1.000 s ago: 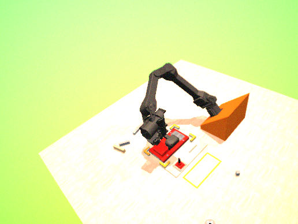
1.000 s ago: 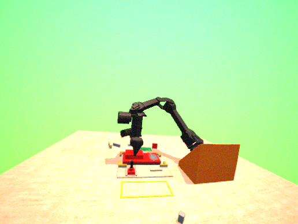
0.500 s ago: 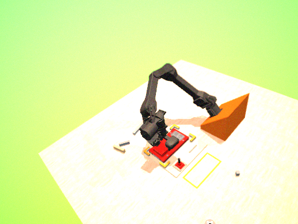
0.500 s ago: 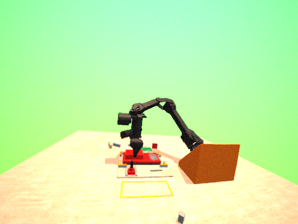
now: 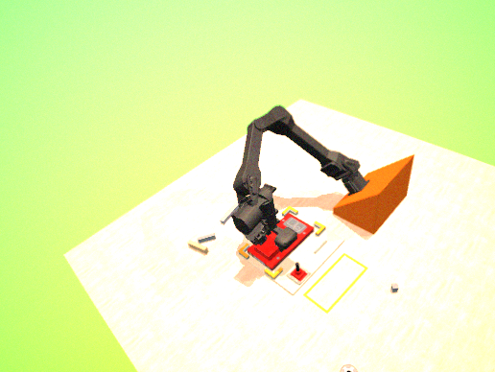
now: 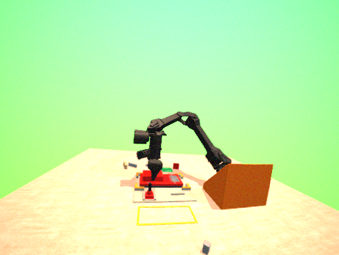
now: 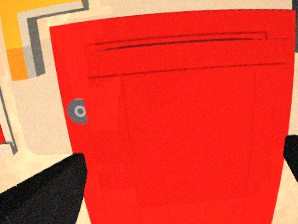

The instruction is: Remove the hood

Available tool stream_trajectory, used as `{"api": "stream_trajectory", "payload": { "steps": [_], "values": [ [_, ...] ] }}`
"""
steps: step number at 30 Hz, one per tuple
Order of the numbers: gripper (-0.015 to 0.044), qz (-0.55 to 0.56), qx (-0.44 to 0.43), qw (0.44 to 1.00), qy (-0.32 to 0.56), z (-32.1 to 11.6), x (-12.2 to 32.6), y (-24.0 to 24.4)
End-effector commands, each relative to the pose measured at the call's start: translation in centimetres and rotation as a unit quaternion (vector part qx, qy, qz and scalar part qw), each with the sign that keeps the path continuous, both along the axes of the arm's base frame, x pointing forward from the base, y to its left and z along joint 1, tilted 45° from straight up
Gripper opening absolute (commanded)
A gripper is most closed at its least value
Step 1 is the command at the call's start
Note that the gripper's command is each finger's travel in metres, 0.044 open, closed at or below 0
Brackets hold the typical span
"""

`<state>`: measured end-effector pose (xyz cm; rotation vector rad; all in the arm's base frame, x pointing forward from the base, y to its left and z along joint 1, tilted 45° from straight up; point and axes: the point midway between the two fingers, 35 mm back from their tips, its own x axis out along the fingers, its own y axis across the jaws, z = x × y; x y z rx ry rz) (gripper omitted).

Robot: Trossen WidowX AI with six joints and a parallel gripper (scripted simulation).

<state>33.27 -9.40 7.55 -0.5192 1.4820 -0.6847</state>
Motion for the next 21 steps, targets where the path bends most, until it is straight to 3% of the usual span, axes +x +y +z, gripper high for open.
{"api": "stream_trajectory", "payload": {
  "steps": [1, 4, 13, 21],
  "values": [
    [0.0414, 0.0, 0.0, 1.0, 0.0, 0.0, 0.0, 0.0],
    [0.0335, 0.0, 0.0, 1.0, 0.0, 0.0, 0.0, 0.0],
    [0.0275, 0.0, 0.0, 1.0, 0.0, 0.0, 0.0, 0.0],
    [0.0065, 0.0, 0.0, 1.0, 0.0, 0.24, 0.03, 0.25]
  ]
}}
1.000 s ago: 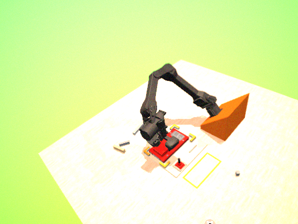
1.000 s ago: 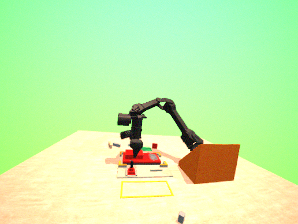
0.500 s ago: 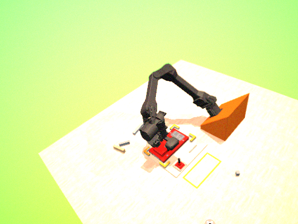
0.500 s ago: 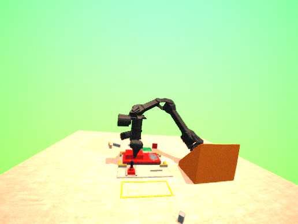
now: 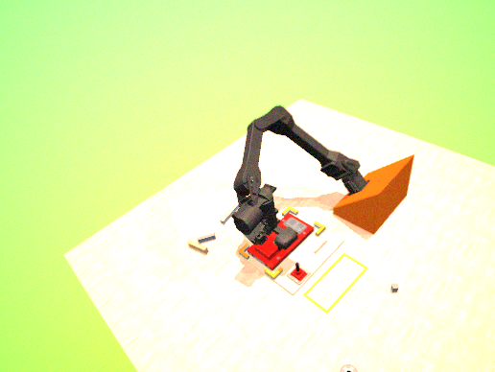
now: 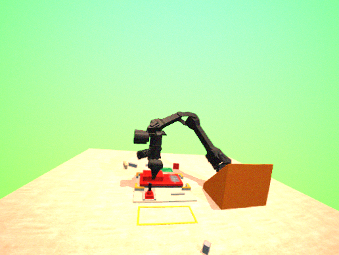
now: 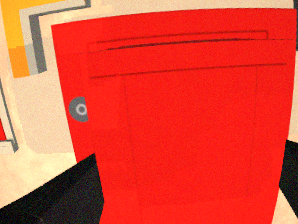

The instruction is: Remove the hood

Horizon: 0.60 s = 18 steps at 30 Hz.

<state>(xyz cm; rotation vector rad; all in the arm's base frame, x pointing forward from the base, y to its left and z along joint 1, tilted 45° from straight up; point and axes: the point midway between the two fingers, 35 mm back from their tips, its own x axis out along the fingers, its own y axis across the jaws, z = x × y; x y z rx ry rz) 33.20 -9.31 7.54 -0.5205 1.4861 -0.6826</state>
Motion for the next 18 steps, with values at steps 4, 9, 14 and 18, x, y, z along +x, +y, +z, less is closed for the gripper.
{"api": "stream_trajectory", "payload": {
  "steps": [4, 9, 14, 18],
  "values": [
    [0.0, 0.0, 0.0, 1.0, -0.002, 0.42, 0.12, 0.35],
    [0.0, 0.0, 0.0, 1.0, -0.002, 0.65, 0.14, 0.58],
    [0.0, 0.0, 0.0, 1.0, -0.002, 0.87, 0.16, 0.81],
    [0.0, 0.0, 0.0, 1.0, -0.002, 1.05, 0.17, 0.99]
  ]
}}
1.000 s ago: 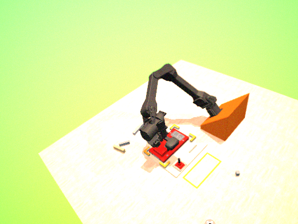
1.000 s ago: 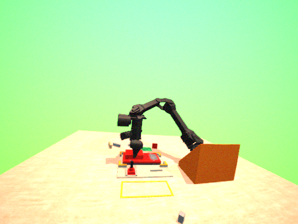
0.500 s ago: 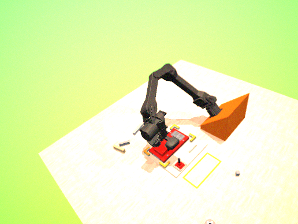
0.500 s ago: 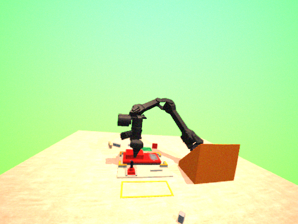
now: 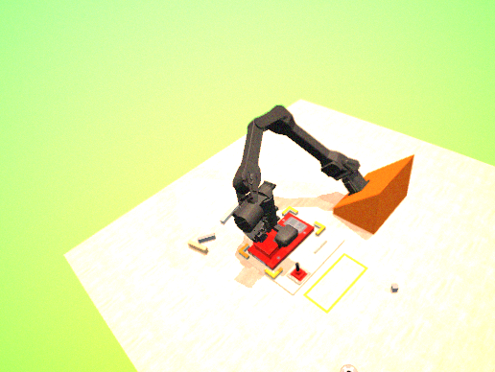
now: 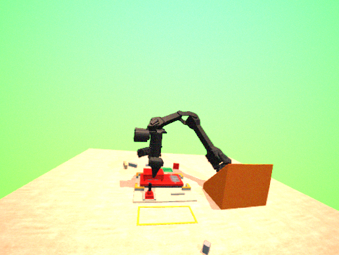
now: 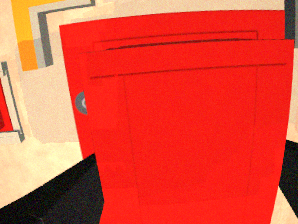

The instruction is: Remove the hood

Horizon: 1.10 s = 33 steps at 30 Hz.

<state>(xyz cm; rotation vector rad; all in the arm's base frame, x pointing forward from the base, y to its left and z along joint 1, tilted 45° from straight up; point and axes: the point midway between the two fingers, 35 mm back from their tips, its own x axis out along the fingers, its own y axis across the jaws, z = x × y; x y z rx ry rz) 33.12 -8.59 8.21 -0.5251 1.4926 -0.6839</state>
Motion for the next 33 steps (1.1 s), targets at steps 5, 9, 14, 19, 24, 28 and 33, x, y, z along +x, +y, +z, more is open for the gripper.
{"api": "stream_trajectory", "payload": {
  "steps": [5, 9, 14, 19, 24, 28, 33],
  "values": [
    [0.0, 0.0, 0.002, 1.0, -0.006, 0.6, 0.3, 0.5],
    [0.0, 0.0, 0.002, 1.0, -0.006, 0.8, 0.3, 0.7],
    [0.0, 0.0, 0.002, 1.0, -0.006, 1.0, 0.3, 0.9],
    [0.0, 0.0, 0.002, 1.0, -0.006, 1.3, 0.3, 1.1],
    [0.0, 0.0, 0.002, 1.0, -0.005, 1.8, 0.3, 1.7],
    [0.0, 0.0, 0.003, 1.0, -0.005, 2.8, 0.4, 2.7],
    [0.0, 0.0, 0.003, 1.0, -0.005, 4.3, 0.5, 4.1]
  ]
}}
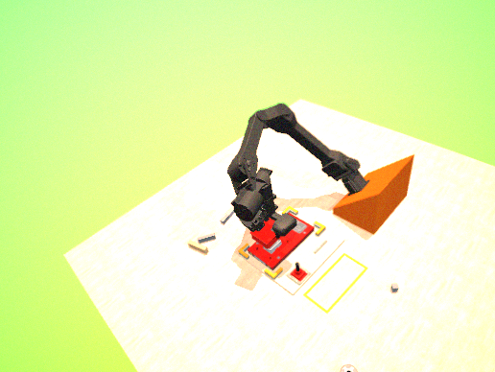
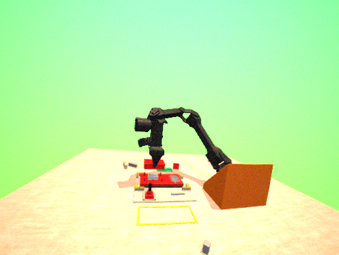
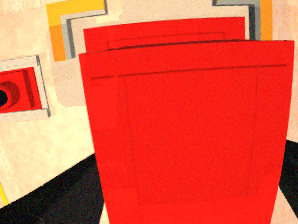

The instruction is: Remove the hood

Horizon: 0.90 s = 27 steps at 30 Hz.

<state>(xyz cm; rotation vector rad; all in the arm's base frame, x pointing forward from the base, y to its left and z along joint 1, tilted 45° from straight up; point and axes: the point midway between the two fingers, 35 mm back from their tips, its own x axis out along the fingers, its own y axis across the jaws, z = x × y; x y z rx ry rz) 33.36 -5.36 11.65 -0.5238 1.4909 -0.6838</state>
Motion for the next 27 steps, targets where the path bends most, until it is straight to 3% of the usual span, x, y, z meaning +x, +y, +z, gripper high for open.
{"api": "stream_trajectory", "payload": {
  "steps": [1, 5, 27],
  "values": [
    [0.0, 0.0, 0.003, 1.0, -0.004, 1.0, 0.2, 1.0],
    [0.0, 0.002, 0.002, 1.0, -0.002, -0.1, 0.3, 1.3],
    [0.0, 0.003, 0.014, 1.0, -0.004, -9.8, 0.4, 12.6]
  ]
}}
